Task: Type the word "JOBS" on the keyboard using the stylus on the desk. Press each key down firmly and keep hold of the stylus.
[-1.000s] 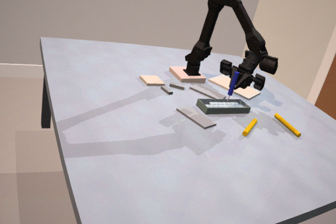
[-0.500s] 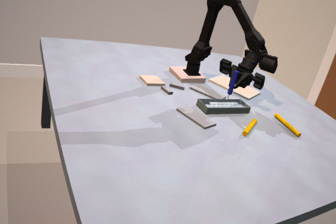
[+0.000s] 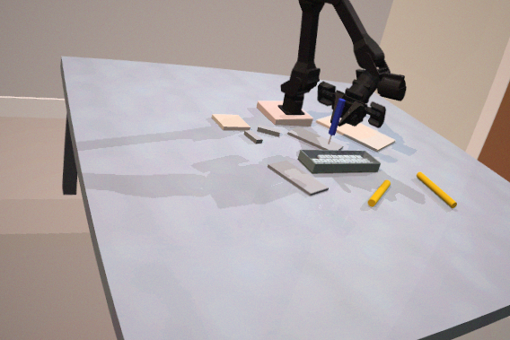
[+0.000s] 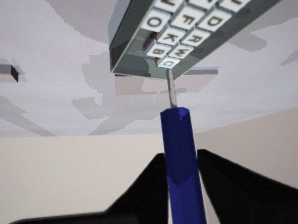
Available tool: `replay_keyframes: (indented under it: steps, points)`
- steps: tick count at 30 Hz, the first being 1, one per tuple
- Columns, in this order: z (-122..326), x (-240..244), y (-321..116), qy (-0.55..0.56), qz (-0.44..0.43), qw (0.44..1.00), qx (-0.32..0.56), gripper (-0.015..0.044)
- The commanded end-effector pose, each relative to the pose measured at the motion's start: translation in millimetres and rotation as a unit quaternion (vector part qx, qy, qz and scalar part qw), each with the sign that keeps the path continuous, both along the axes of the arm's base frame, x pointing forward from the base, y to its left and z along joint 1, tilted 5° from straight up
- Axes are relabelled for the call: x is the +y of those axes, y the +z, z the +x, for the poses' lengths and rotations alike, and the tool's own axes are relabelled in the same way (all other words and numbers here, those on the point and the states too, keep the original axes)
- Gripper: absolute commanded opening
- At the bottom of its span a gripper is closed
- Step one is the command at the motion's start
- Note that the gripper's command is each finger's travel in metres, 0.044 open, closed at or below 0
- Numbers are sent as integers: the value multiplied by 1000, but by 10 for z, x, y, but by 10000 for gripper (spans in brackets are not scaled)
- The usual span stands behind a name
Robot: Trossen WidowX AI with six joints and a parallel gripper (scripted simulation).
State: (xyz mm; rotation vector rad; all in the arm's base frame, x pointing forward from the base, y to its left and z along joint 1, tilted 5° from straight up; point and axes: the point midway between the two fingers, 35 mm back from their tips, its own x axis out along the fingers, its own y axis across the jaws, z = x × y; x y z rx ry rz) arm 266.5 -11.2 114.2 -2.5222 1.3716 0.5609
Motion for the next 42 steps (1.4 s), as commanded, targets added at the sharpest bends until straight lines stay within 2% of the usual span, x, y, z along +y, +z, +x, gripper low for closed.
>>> replay_keyframes:
  steps: [1, 14, 17, 18, 42]
  points:
    - [-45, -42, -19, 0, -3, 1000, 2, 0]
    - [-45, -59, -206, 0, -3, 1000, 2, 0]
    - [-40, -54, -232, 0, -3, 1000, 2, 79]
    - [-39, -52, -239, 0, -3, 1000, 2, 81]
    - [-35, -59, -333, 0, -3, 1000, 2, 81]
